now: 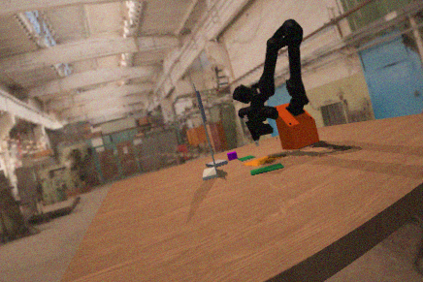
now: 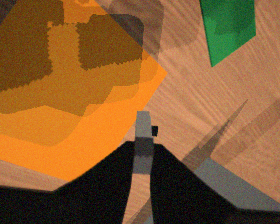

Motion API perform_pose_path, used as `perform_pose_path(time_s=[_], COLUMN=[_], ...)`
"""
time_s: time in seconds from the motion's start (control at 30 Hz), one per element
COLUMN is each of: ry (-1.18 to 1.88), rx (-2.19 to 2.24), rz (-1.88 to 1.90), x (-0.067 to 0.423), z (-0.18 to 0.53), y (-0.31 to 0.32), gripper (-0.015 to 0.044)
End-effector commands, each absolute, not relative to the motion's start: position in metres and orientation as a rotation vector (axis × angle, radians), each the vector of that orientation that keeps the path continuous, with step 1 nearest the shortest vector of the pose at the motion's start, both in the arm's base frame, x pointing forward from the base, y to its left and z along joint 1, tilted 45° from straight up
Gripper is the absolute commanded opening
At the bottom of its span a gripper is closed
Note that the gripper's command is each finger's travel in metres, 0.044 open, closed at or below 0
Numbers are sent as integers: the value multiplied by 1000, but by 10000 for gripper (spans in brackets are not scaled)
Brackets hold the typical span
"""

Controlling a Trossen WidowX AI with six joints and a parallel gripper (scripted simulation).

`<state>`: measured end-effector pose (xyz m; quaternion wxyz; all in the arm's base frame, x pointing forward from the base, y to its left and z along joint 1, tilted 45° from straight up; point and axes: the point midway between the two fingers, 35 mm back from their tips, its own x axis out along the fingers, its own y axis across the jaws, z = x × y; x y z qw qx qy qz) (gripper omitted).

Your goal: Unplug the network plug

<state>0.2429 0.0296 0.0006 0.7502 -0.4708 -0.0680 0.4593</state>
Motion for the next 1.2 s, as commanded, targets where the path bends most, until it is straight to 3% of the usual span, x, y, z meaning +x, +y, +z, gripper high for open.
perform_pose_path(time_s=[0.0, 1.17], ry=[-146, -137], rx=[-1017, -1022], rz=[1009, 1018], x=[242, 246], z=[-3, -22], y=[32, 45], gripper=[0, 0])
